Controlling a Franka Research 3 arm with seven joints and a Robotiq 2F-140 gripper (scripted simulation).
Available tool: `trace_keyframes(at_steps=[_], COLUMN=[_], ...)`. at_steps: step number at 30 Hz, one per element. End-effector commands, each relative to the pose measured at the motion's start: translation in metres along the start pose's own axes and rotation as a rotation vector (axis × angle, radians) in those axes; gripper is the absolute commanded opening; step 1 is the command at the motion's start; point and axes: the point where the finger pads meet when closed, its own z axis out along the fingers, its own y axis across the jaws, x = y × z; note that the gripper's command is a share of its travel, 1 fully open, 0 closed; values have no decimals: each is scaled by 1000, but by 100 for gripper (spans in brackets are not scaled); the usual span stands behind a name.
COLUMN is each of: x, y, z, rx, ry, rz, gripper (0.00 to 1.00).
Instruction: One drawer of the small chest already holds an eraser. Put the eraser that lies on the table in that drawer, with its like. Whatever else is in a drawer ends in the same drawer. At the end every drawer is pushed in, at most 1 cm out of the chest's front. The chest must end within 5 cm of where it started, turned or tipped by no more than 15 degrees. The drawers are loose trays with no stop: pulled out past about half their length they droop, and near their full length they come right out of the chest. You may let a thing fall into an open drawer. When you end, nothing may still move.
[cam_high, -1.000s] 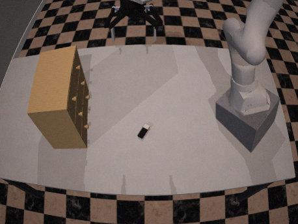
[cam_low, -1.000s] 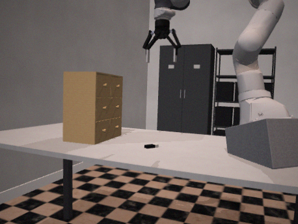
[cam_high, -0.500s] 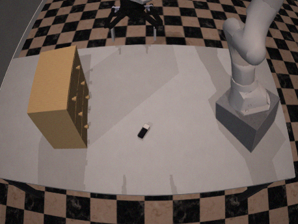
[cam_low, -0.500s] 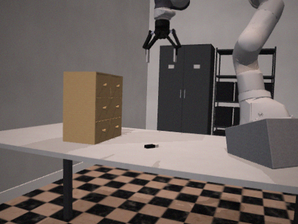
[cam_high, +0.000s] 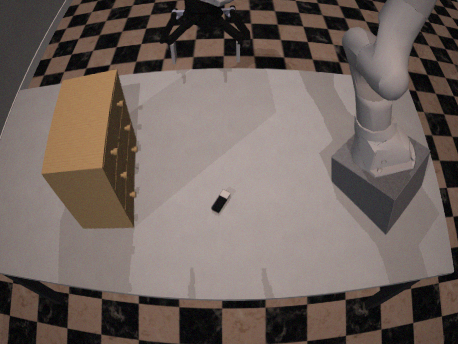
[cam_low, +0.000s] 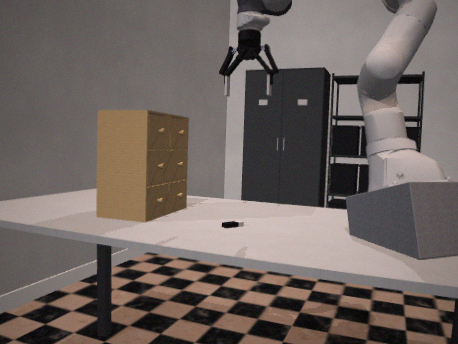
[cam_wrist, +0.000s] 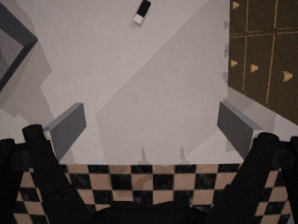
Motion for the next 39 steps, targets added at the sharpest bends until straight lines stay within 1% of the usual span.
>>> trace_keyframes(at_steps=[1, 7, 17, 23, 30, 32, 39], x=[0, 0, 0, 0, 0, 0, -1], y=[0, 0, 1, 2, 3, 3, 4], z=[1, 5, 17, 30, 49, 49, 72], rx=[0, 0, -1, -1, -2, -2, -2], ry=[0, 0, 0, 0, 0, 0, 0], rz=[12, 52, 162, 288, 473, 473, 685], gripper=[100, 100, 100, 100, 100, 100, 100])
